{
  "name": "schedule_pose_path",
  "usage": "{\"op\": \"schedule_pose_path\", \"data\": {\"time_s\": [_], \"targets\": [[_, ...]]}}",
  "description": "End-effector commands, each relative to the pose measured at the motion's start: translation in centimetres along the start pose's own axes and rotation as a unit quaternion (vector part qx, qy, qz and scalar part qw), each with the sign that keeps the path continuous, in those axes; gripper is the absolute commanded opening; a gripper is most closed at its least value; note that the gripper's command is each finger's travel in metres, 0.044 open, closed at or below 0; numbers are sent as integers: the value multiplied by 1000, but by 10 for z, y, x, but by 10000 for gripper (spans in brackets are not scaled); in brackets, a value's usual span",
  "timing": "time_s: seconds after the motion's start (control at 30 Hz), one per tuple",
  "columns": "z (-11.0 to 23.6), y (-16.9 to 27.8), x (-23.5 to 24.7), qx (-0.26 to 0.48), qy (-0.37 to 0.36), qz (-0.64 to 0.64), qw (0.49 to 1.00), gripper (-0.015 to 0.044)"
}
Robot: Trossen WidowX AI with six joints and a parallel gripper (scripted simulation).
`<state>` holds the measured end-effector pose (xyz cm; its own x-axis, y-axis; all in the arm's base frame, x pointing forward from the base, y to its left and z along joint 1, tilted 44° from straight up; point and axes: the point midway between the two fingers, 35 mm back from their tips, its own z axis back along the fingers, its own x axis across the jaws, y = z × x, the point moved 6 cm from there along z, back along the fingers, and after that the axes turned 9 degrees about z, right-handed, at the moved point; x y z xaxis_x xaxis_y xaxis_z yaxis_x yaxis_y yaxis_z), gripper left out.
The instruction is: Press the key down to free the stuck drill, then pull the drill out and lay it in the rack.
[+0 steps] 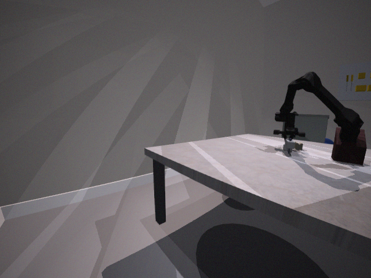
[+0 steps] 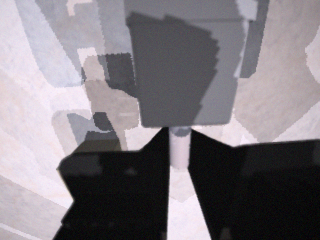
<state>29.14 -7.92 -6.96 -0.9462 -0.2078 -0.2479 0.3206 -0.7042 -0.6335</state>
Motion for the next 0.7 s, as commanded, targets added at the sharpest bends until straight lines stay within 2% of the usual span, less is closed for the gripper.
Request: {"op": "schedule_pose_path", "data": {"time_s": [0.0,0.67], "targets": [[0,0,-1,0,2,1,1000,0],[0,23,3,-3,2,-2,1000,0]]}}
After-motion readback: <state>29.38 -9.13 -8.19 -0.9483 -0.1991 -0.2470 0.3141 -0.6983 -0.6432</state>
